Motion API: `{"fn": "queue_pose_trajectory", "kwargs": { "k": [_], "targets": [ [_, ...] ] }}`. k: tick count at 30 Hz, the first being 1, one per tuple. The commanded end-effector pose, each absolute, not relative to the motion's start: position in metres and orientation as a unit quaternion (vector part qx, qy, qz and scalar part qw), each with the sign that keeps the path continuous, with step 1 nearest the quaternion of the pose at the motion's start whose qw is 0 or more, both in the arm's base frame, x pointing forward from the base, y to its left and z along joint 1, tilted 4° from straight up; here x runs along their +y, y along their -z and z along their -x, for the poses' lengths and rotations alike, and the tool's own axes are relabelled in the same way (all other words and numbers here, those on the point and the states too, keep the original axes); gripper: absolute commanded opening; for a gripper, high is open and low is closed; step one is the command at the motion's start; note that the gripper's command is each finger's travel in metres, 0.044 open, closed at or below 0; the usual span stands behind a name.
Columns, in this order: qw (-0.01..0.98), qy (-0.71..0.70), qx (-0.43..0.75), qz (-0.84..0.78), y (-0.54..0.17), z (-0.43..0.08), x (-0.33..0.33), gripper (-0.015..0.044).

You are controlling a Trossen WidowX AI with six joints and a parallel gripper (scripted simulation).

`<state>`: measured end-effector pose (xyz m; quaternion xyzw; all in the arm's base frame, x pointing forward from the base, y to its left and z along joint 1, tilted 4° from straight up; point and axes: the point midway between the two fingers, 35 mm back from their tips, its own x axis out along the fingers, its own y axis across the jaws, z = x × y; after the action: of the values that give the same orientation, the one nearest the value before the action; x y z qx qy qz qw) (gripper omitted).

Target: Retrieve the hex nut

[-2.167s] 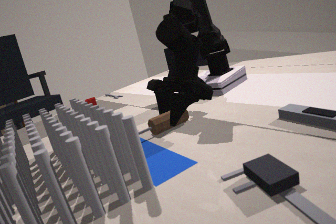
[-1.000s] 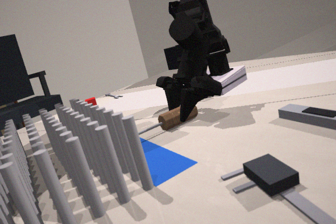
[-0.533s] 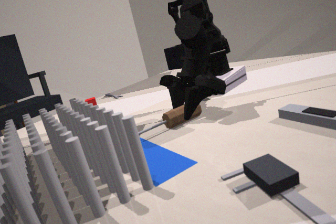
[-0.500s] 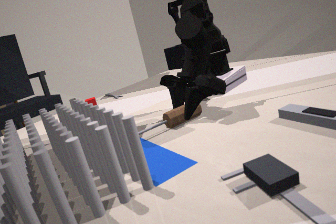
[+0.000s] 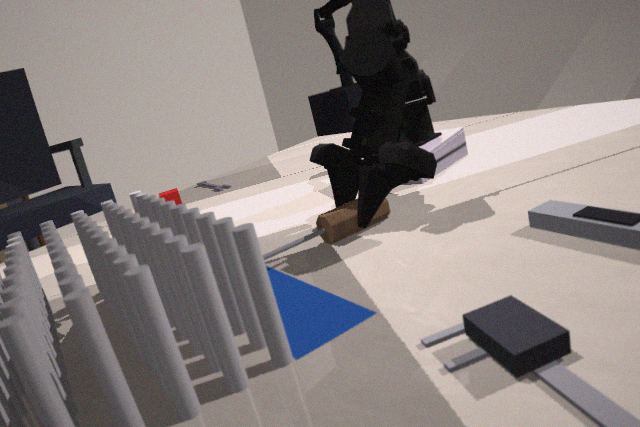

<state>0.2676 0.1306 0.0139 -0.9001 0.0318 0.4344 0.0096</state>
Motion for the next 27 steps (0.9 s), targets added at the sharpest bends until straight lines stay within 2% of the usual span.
{"fn": "queue_pose_trajectory", "kwargs": {
  "k": [1, 27],
  "targets": [
    [0.011, -0.434, 0.032, 0.900, -0.014, -0.264, 0.130, 0.0000],
    [0.012, -0.435, 0.032, 0.900, -0.012, -0.245, 0.131, 0.0000]
  ]
}}
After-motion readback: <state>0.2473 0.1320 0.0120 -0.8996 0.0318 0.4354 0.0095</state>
